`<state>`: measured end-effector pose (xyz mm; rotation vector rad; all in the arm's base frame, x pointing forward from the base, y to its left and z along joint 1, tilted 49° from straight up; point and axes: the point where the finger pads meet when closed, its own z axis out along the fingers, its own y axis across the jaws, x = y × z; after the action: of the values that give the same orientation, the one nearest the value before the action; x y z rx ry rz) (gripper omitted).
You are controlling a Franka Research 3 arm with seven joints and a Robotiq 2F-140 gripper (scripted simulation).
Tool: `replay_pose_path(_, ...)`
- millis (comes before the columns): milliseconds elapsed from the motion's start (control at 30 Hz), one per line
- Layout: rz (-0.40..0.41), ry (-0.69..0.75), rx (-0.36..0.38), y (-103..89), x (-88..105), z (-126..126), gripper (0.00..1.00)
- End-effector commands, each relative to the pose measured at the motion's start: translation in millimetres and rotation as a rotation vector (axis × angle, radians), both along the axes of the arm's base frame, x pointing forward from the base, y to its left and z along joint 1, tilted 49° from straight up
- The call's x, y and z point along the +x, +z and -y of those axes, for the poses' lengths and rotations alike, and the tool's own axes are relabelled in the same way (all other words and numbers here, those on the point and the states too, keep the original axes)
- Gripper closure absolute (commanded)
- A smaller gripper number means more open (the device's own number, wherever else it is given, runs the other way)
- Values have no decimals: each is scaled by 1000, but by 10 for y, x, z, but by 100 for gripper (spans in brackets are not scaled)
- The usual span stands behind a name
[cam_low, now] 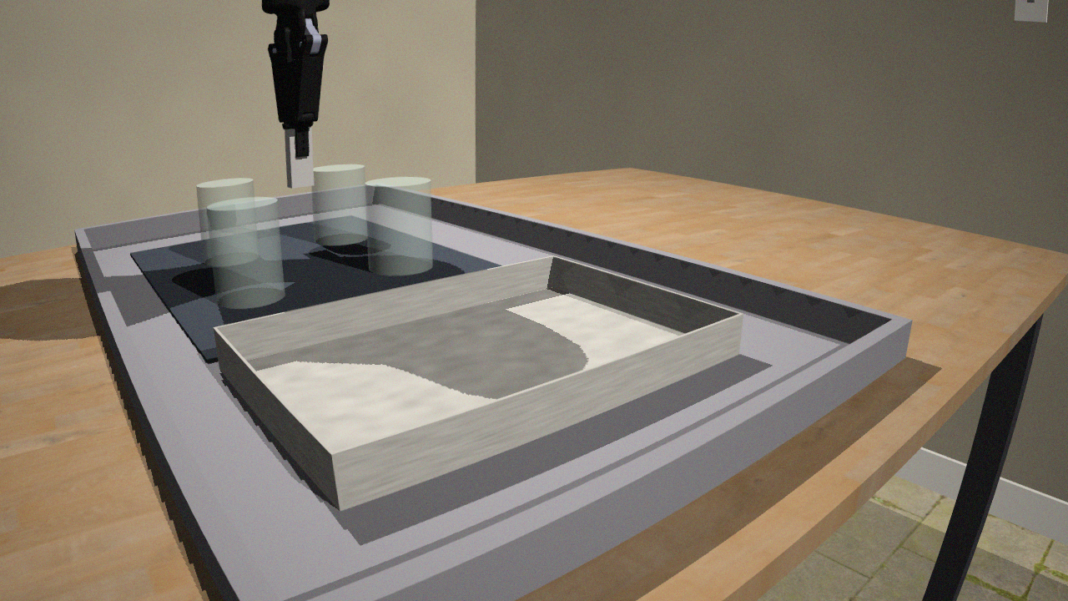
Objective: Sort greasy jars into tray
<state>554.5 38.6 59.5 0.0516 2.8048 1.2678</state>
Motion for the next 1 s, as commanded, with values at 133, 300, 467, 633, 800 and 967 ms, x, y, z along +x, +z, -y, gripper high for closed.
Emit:
replay_pose_path(133, -3, -3, 4, 2, 16, -13, 100)
replay_pose_path(300, -3, -3, 4, 2, 20, -13, 100)
replay_pose_path(467, -3, -3, 4, 3, 27, -12, 100)
replay_pose_path(633, -3, -3, 4, 3, 34, -12, 100)
replay_pose_path(800, -3, -3, 4, 3, 38, -12, 100)
replay_pose_path(967, -3, -3, 4, 6, 44, -8, 100)
